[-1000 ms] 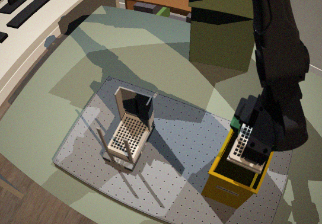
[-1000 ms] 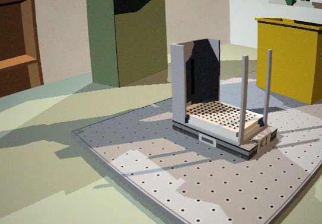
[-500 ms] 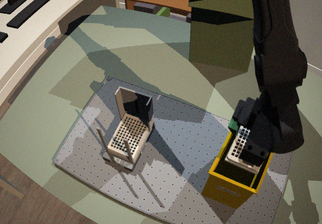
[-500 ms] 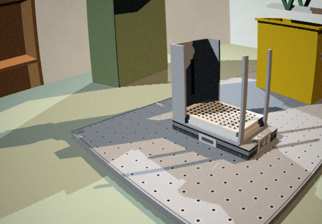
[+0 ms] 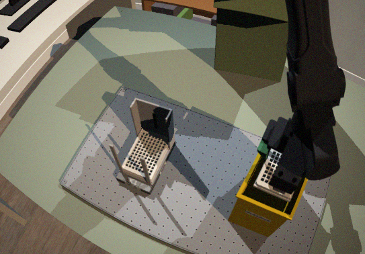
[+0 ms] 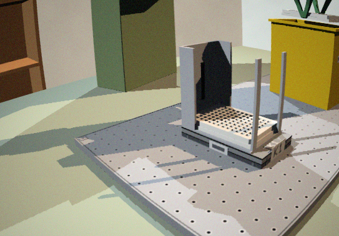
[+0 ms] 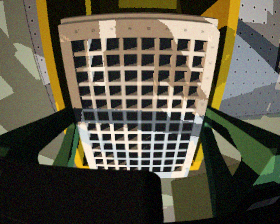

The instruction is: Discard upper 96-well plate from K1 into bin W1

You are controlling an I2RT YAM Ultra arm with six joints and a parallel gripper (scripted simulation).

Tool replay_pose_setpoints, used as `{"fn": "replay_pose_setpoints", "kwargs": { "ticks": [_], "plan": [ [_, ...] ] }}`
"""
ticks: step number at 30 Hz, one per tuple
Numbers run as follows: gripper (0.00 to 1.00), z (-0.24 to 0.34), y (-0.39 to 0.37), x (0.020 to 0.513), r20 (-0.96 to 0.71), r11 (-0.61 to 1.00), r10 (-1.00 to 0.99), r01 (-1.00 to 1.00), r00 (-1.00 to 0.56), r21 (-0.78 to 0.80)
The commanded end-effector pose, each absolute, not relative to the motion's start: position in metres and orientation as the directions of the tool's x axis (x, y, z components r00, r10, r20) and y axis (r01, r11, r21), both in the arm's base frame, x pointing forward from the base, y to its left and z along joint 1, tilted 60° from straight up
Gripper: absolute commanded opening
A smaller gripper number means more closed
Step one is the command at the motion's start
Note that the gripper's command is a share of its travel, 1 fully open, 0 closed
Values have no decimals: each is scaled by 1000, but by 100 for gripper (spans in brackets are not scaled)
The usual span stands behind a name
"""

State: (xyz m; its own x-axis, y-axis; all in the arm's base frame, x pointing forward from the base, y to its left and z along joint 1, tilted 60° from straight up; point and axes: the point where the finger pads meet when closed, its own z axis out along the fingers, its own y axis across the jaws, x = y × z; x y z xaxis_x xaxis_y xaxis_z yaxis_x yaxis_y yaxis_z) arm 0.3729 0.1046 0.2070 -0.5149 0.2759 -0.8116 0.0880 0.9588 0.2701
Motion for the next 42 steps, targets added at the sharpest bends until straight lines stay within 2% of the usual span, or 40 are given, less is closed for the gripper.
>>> {"fn": "replay_pose_setpoints", "kwargs": {
  "ticks": [1, 18, 19, 42],
  "plan": [
    [0, 214, 106, 375, -821, 957, 282, 80, -496, 280],
    [0, 214, 106, 374, -821, 957, 282, 80, -496, 280],
    [100, 214, 106, 374, -821, 957, 282, 80, -496, 280],
    [100, 215, 105, 372, -821, 957, 282, 80, -496, 280]
  ]
}}
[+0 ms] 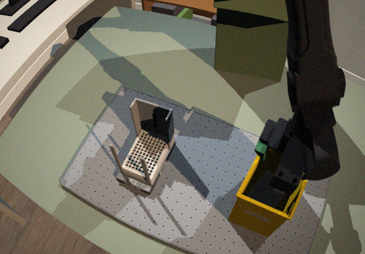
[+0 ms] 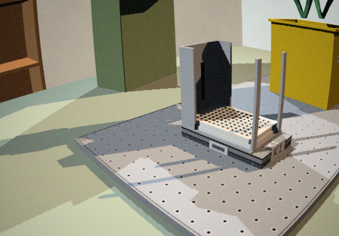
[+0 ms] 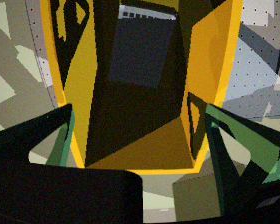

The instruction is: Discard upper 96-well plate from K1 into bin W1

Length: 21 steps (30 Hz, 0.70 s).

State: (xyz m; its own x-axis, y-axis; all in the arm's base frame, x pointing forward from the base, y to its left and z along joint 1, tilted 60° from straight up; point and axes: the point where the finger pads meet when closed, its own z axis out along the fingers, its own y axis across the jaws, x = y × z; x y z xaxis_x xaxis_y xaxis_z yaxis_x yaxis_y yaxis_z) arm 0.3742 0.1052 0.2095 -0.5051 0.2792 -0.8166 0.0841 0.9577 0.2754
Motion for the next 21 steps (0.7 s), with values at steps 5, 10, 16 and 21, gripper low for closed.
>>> {"fn": "replay_pose_setpoints", "kwargs": {
  "ticks": [5, 10, 16, 21],
  "plan": [
    [100, 222, 104, 360, -821, 957, 282, 80, -496, 280],
    [100, 228, 103, 349, -821, 957, 282, 80, -496, 280],
    [100, 229, 103, 348, -821, 957, 282, 80, -496, 280],
    [100, 229, 103, 348, -821, 957, 282, 80, -496, 280]
  ]
}}
